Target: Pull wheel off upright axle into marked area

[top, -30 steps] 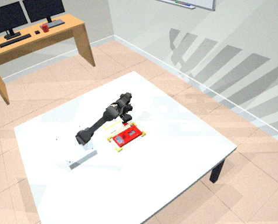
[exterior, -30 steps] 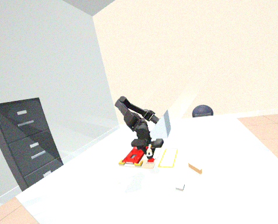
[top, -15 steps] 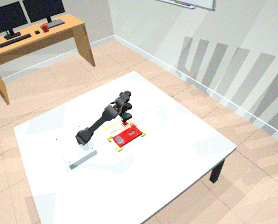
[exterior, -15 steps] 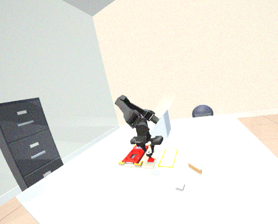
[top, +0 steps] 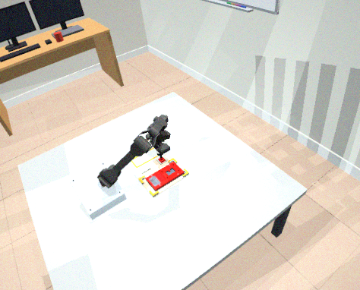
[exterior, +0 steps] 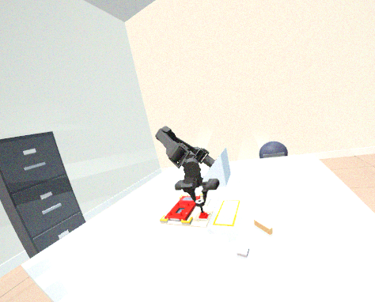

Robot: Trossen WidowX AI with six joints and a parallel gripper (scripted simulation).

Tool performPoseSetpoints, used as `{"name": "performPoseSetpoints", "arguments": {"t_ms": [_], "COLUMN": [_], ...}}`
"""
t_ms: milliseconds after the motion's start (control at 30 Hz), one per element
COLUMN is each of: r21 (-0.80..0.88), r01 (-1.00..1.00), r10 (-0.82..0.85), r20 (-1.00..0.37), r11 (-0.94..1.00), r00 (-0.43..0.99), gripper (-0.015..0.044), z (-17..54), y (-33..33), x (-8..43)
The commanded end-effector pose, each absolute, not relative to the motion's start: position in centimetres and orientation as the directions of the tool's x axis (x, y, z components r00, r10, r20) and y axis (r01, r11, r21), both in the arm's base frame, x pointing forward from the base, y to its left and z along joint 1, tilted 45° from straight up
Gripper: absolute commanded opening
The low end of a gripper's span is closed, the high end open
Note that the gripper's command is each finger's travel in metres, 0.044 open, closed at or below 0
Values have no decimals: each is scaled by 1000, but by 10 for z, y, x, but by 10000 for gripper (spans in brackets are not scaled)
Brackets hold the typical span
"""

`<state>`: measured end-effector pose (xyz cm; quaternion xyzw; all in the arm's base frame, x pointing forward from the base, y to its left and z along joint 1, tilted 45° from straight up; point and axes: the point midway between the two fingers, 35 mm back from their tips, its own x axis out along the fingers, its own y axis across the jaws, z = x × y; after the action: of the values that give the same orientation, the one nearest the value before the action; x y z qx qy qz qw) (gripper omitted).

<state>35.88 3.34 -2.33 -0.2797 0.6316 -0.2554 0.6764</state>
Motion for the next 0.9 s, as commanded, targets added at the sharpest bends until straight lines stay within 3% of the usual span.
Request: {"name": "performPoseSetpoints", "arguments": {"t_ms": [0,200,867], "r21": [-695,-695,-690], "r01": [-4,-5,-6], "r10": [-692,-692,-687], "r20": [-717,-717,-722], "r11": [719,719,724], "r00": [81,80,79], "gripper": [0,0,0], "z": [-10,-1,-71], "y": [47,57,123], "x": [358,355,301]}}
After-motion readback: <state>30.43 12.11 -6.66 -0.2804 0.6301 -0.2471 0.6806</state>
